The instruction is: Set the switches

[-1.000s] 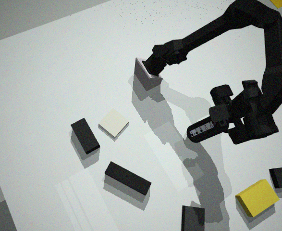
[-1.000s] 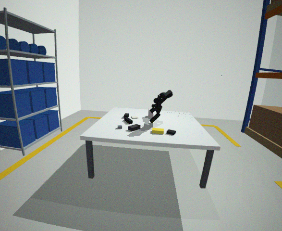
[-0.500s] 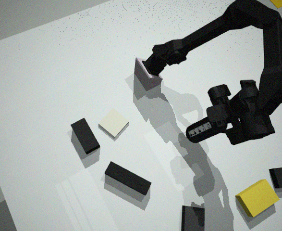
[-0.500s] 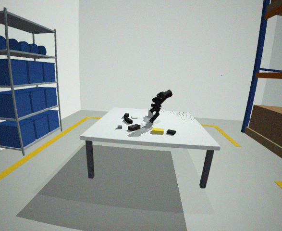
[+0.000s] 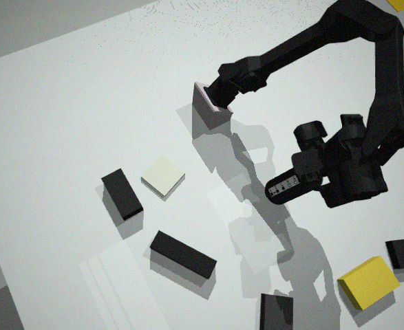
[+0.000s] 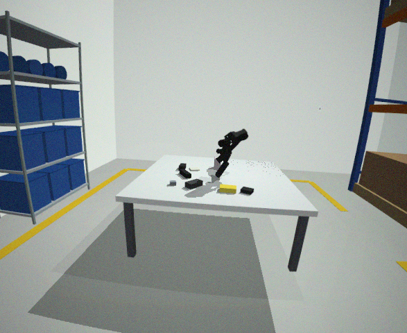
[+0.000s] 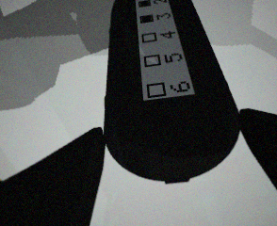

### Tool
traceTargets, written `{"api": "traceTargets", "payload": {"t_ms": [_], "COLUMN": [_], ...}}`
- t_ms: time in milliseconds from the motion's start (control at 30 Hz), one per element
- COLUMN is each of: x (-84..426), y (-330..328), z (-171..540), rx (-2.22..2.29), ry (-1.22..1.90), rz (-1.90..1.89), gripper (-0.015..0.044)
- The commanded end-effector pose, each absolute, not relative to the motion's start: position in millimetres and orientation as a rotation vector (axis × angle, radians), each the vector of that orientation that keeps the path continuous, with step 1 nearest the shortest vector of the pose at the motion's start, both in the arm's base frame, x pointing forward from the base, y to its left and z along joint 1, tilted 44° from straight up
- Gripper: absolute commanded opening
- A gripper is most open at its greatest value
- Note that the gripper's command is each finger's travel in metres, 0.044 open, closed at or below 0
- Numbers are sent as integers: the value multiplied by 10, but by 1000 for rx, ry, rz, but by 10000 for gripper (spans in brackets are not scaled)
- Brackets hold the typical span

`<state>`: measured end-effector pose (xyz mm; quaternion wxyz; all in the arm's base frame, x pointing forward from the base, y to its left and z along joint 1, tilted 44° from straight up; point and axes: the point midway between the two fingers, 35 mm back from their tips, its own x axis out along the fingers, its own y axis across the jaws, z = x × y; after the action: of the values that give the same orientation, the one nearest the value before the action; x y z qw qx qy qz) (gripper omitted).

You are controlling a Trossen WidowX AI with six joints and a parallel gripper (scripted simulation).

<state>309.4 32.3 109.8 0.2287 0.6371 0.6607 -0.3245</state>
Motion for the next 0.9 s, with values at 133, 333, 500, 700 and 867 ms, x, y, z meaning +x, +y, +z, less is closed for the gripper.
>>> {"api": "traceTargets", "payload": {"t_ms": [133,333,500,700,867], "x": [3085,3081,3077,3072,3068], "y": [244,202,168,127,93], "z": [1042,1017,995,967,944], "rx": [1743,1743,1743,1742,1742], "ry": [1817,1817,1817,1817,1816], "rz": [-902,-902,-903,-903,-903], "gripper": [336,336,336,336,336]}}
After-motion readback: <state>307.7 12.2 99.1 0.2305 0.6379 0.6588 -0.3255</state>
